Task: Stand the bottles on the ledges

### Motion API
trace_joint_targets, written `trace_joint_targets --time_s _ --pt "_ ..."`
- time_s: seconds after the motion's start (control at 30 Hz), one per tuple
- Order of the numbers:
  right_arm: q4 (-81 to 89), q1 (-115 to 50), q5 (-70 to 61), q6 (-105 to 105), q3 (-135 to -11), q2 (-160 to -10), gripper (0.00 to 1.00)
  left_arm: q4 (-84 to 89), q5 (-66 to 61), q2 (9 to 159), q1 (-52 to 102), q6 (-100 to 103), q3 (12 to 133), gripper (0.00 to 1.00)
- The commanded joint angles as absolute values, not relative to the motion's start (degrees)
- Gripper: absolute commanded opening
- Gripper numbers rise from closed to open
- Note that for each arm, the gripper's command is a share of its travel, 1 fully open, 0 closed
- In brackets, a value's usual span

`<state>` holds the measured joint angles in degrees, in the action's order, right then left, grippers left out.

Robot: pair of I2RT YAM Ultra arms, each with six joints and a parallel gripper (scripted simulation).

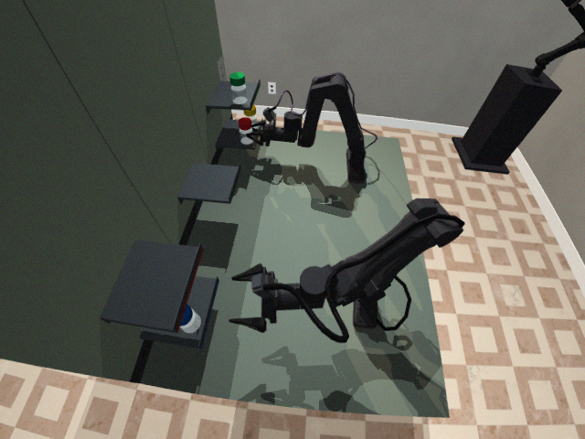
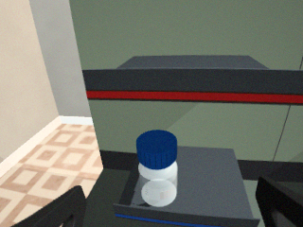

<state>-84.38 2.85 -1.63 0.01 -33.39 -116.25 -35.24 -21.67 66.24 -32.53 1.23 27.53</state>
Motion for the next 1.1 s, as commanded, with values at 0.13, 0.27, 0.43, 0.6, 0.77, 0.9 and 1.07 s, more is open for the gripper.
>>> trace_joint_targets --time_s 0.13,0.27,0.43,0.6,0.77,0.9,1.07 --pt "-84.71 3.1 -1.76 0.06 -32.88 -115.06 0.49 -5.02 -24.51 56.19 -34.24 1.61 38.27 1.0" --pt "-84.71 3.1 -1.76 0.06 -32.88 -115.06 0.49 8.11 -25.32 55.28 -34.95 1.11 44.27 1.0" --pt "-84.71 3.1 -1.76 0.06 -32.88 -115.06 0.49 21.23 -25.83 57.67 -35.67 0.16 55.15 1.0" --pt "-84.71 3.1 -1.76 0.06 -32.88 -115.06 0.49 28.43 -26.17 59.95 -36.1 -0.88 64.75 1.0" --pt "-84.71 3.1 -1.76 0.06 -32.88 -115.06 0.49 36.27 -26.63 62.21 -36.78 -1.41 78.7 1.0" --pt "-84.71 3.1 -1.76 0.06 -32.88 -115.06 0.49 39.86 -27.02 64.33 -37.22 -1.92 85.33 1.0" --pt "-84.71 3.1 -1.76 0.06 -32.88 -115.06 0.49 39.67 -26.93 65.11 -37.34 -2.21 87.13 1.0"
